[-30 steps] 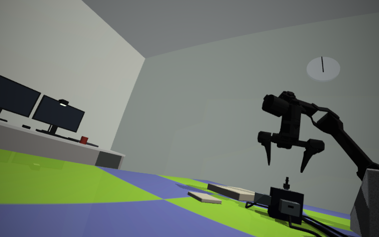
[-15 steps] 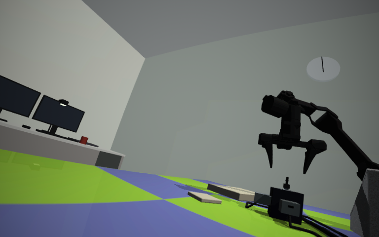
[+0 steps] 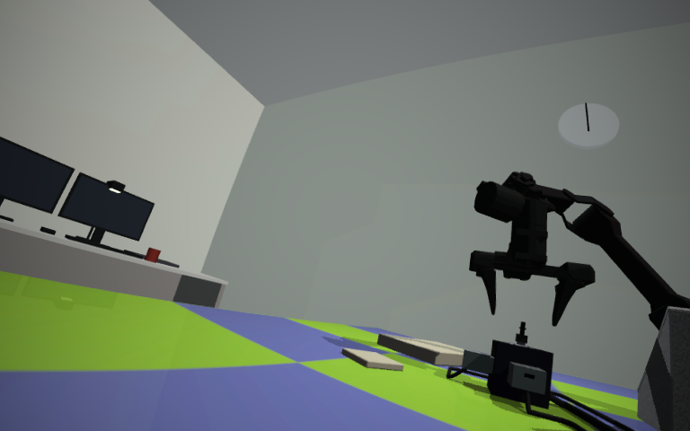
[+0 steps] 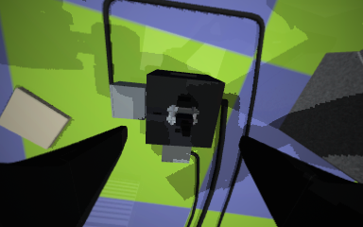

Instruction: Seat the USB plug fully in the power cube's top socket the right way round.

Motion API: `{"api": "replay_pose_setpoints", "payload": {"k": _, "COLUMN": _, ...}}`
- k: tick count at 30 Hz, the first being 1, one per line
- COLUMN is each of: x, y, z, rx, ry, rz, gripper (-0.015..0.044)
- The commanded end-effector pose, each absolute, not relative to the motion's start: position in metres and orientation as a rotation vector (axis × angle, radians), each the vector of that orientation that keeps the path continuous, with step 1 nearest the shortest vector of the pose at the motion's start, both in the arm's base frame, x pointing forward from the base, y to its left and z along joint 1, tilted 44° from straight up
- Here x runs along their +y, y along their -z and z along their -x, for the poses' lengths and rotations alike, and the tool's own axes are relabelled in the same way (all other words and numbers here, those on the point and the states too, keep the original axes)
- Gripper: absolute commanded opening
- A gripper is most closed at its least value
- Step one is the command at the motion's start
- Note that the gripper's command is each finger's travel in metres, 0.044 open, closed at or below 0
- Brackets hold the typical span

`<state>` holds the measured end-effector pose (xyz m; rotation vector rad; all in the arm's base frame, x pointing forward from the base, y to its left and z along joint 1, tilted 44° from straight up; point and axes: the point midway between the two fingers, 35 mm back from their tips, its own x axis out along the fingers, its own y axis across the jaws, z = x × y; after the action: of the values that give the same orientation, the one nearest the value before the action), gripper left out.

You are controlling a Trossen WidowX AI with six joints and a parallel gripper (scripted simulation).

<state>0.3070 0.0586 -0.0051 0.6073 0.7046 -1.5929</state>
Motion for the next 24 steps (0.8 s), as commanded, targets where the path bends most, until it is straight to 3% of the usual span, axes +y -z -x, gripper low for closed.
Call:
{"api": "replay_pose_setpoints", "payload": {"k": 1, "x": 0.0548, "y": 0.0085, "z": -0.3056, "rx": 0.707, "ry": 1.591, "rz": -0.598, "gripper": 0.044}}
{"api": "replay_pose_setpoints", "payload": {"k": 10, "x": 0.0517, "y": 0.0117, "z": -0.3049, "rx": 0.707, "ry": 1.591, "rz": -0.598, "gripper": 0.044}}
{"api": "replay_pose_setpoints", "payload": {"k": 24, "x": 0.0531, "y": 0.0105, "z": -0.3057, "rx": 0.704, "ry": 1.594, "rz": -0.607, "gripper": 0.0072}}
